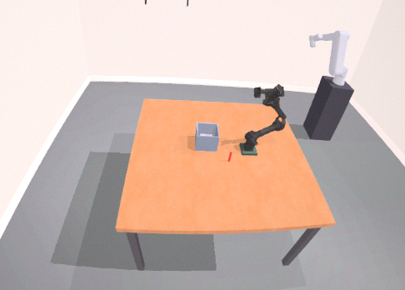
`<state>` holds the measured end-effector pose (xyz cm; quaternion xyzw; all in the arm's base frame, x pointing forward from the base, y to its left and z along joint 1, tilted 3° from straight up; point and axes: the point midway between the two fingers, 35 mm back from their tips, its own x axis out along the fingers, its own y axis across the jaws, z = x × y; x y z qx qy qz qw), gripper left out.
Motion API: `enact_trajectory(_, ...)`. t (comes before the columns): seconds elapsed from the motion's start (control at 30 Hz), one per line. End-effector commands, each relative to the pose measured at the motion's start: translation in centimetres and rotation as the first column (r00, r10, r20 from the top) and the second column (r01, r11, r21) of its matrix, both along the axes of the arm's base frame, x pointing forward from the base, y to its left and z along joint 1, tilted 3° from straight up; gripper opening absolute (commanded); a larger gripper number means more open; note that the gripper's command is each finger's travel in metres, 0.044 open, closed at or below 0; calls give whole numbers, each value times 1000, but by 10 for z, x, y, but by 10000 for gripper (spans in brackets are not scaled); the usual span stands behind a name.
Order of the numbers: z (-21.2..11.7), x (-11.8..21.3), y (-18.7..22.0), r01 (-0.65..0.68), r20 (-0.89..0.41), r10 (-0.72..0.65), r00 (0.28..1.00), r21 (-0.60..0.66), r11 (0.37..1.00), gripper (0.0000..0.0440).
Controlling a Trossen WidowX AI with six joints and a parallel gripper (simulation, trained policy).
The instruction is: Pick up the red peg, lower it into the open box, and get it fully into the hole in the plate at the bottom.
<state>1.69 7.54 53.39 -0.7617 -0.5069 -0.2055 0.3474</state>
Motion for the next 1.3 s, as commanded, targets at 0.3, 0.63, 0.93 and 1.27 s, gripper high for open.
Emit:
enact_trajectory(0.3,-12,45,3,-89,-387,165,907,207,974,440)
enact_trajectory(0.63,-27,77,2,-66,-592,309,744,396,916,440)
enact_trajectory(0.93,-47,105,0,15,-698,453,555,553,833,440)
enact_trajectory(1.27,-71,133,-5,177,-712,612,343,689,703,440)
